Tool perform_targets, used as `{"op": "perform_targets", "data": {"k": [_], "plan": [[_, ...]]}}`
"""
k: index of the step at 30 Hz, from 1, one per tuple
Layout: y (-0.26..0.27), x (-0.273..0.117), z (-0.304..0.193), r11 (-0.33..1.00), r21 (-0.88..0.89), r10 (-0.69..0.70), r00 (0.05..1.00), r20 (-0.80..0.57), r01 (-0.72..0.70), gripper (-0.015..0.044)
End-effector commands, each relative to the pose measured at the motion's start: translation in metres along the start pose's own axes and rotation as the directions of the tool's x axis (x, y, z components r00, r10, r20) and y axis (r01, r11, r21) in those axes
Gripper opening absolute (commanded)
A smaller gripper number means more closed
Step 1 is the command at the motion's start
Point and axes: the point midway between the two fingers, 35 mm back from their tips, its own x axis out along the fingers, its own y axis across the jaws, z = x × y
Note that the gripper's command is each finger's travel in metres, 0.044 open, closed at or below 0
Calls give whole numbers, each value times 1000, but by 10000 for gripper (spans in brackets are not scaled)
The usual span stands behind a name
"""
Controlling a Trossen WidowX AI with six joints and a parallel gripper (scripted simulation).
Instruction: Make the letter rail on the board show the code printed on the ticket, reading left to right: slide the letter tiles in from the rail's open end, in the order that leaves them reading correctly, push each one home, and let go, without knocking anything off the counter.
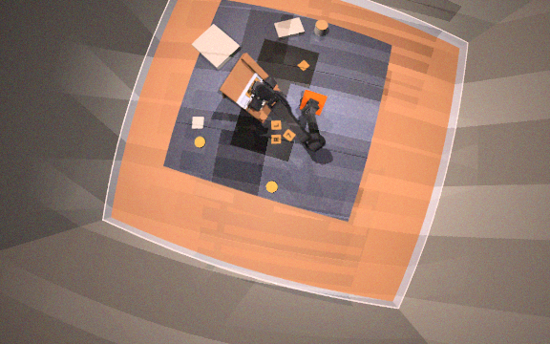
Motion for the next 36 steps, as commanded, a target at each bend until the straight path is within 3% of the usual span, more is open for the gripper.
{"op": "perform_targets", "data": {"k": [1, 24, 35, 36], "plan": [[2, -2, 1, 1000, -7, 6, 1000, 3, -5, 295], [5, -4, 3, 1000, -7, 5, 1000, 3, -5, 295], [3, -2, 1, 1000, -1, 1, 1000, 0, -1, 6], [3, -2, 1, 1000, -1, 1, 1000, 0, -1, 0]]}}
